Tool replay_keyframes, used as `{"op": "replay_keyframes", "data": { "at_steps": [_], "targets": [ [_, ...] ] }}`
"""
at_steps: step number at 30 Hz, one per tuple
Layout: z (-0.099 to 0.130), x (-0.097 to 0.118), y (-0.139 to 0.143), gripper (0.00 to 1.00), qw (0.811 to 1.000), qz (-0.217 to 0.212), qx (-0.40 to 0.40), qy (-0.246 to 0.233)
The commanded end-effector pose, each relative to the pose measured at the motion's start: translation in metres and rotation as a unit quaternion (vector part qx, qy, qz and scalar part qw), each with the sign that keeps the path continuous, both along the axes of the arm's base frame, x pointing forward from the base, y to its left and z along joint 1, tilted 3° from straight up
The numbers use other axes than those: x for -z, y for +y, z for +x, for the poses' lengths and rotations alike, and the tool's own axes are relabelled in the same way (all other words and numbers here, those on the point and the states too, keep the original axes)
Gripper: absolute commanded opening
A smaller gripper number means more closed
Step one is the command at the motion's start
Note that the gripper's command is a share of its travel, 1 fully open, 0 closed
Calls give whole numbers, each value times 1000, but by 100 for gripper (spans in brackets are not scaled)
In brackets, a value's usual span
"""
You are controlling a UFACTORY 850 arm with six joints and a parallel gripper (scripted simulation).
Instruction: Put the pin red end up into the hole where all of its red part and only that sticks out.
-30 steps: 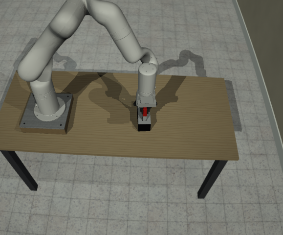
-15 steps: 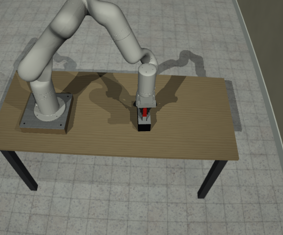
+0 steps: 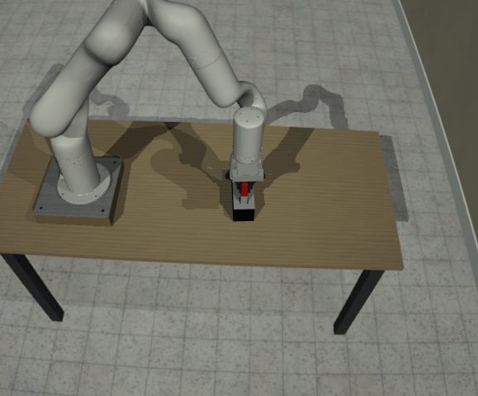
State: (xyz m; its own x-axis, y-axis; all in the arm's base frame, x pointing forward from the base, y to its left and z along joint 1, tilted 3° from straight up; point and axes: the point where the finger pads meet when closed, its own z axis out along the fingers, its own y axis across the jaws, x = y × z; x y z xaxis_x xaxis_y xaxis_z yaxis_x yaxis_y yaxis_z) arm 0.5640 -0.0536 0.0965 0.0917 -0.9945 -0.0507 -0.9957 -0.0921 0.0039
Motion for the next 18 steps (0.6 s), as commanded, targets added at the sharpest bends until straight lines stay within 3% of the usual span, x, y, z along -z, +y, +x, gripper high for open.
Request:
{"op": "replay_keyframes", "data": {
  "at_steps": [1, 18],
  "targets": [
    [1, -1, 0, 0, 1000, 0, 0, -1],
    [1, 3, 0, 0, 1000, 0, 0, -1]
  ]
}}
